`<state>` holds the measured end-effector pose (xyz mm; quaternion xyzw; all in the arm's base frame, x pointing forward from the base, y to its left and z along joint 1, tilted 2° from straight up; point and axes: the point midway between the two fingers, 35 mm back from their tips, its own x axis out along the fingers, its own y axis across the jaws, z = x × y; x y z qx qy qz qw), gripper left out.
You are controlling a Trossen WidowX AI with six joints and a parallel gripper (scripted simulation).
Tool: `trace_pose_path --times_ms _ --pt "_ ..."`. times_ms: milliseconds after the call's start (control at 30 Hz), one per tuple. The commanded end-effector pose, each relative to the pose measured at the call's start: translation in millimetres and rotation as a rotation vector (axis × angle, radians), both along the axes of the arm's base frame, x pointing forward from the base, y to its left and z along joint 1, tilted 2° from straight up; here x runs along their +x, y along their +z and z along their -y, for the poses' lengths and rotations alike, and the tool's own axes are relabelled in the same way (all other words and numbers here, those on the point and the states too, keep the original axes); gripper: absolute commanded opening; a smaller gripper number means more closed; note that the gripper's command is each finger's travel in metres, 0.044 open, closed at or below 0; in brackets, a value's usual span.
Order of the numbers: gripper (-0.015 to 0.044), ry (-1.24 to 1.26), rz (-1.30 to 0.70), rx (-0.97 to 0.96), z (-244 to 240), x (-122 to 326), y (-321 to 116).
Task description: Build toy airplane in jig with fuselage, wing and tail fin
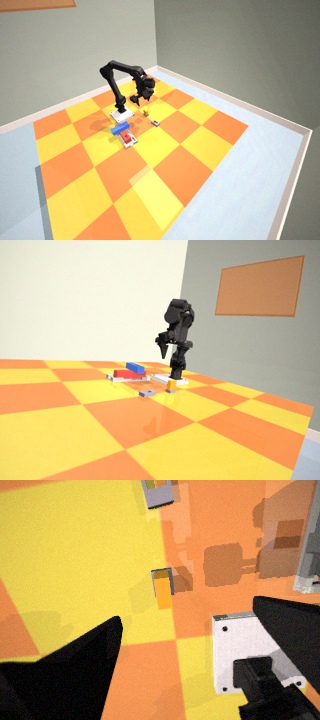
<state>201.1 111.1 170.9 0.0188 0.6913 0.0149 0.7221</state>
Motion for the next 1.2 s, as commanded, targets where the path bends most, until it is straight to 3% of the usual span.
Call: trace_pose_path --times_ms 0,167,333,1167 --pt "0.044 -0.01 -0.011 -0.007 -16.9 -17.7 -2.6" --pt "0.044 -0.01 -0.011 -0.007 -17.6 -16.8 -10.0" --pt "0.044 -0.01 -0.011 -0.007 -19.2 -15.7 -57.7" --pt "0.044 -0.006 -0.012 -0.008 -21.4 -13.6 -96.7"
